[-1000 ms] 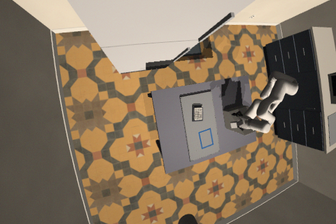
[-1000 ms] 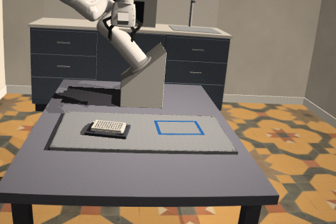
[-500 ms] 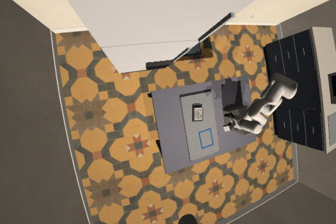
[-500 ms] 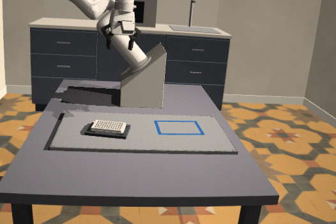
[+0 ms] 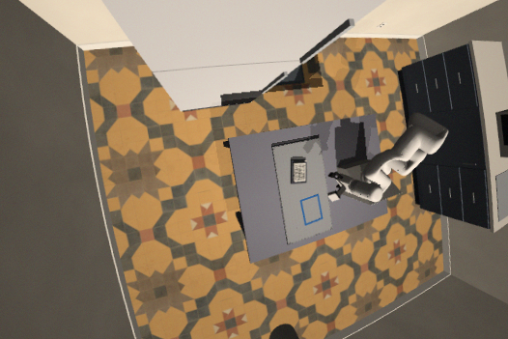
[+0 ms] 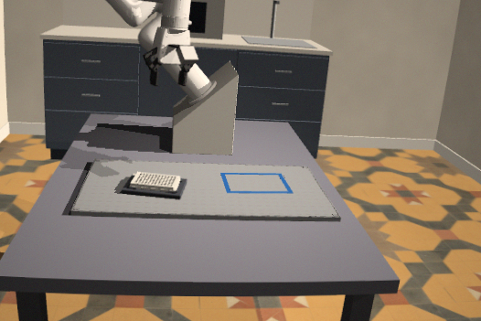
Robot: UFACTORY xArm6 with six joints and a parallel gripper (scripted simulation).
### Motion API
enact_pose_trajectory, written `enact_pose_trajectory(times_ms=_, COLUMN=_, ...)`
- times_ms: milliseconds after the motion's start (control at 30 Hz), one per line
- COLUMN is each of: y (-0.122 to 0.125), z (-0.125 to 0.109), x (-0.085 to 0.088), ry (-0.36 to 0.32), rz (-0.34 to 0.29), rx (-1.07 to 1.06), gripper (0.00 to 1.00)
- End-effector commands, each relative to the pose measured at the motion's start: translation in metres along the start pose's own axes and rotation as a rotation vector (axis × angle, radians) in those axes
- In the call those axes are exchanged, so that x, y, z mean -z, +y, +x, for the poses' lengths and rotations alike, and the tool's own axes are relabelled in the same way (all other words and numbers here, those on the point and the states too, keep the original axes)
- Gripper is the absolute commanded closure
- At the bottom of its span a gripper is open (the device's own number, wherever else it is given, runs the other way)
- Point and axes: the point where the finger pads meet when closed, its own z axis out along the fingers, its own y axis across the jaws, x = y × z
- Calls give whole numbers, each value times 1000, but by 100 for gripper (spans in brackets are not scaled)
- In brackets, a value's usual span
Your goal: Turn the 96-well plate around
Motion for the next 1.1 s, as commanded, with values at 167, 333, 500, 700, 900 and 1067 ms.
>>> enact_pose_trajectory(times_ms=167, y=13, z=16, x=-22, ry=-1, rz=3, rx=137, gripper=0)
enact_pose_trajectory(times_ms=333, y=22, z=25, x=-42, ry=-4, rz=7, rx=237, gripper=0)
enact_pose_trajectory(times_ms=500, y=28, z=32, x=-60, ry=-5, rz=13, rx=322, gripper=0)
enact_pose_trajectory(times_ms=700, y=32, z=37, x=-73, ry=-5, rz=18, rx=389, gripper=0)
enact_pose_trajectory(times_ms=900, y=40, z=44, x=-101, ry=-3, rz=27, rx=495, gripper=0)
enact_pose_trajectory(times_ms=1067, y=44, z=48, x=-121, ry=0, rz=37, rx=582, gripper=0)
